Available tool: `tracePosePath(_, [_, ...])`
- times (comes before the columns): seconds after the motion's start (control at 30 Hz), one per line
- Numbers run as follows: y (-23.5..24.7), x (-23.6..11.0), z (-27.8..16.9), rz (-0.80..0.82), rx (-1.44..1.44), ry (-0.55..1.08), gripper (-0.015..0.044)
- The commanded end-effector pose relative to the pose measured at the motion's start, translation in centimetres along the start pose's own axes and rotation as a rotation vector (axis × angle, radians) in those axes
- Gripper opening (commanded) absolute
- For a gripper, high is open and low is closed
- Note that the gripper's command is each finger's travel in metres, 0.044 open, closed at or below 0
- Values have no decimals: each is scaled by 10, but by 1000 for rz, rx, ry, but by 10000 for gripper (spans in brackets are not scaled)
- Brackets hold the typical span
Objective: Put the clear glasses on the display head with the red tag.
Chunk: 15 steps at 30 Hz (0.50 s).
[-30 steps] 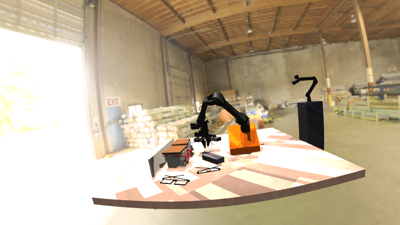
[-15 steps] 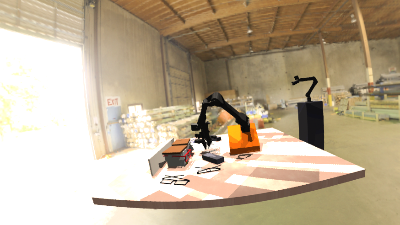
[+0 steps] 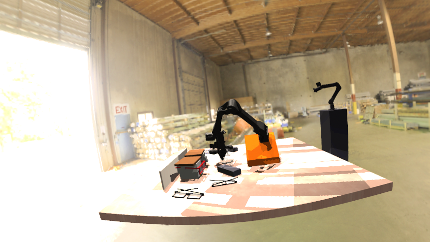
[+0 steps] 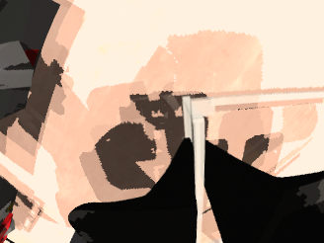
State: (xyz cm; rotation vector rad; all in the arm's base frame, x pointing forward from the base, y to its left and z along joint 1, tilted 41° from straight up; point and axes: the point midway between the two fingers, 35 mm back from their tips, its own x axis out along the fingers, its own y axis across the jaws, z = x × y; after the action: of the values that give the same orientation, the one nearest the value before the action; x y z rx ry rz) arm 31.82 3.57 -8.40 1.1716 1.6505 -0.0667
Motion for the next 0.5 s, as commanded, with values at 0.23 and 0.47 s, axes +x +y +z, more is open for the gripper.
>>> tracePosePath(0.23, [1,-16,3,-1,0,-2,0])
tracePosePath(0.47, [0,-67,5,-3,1,-3,0])
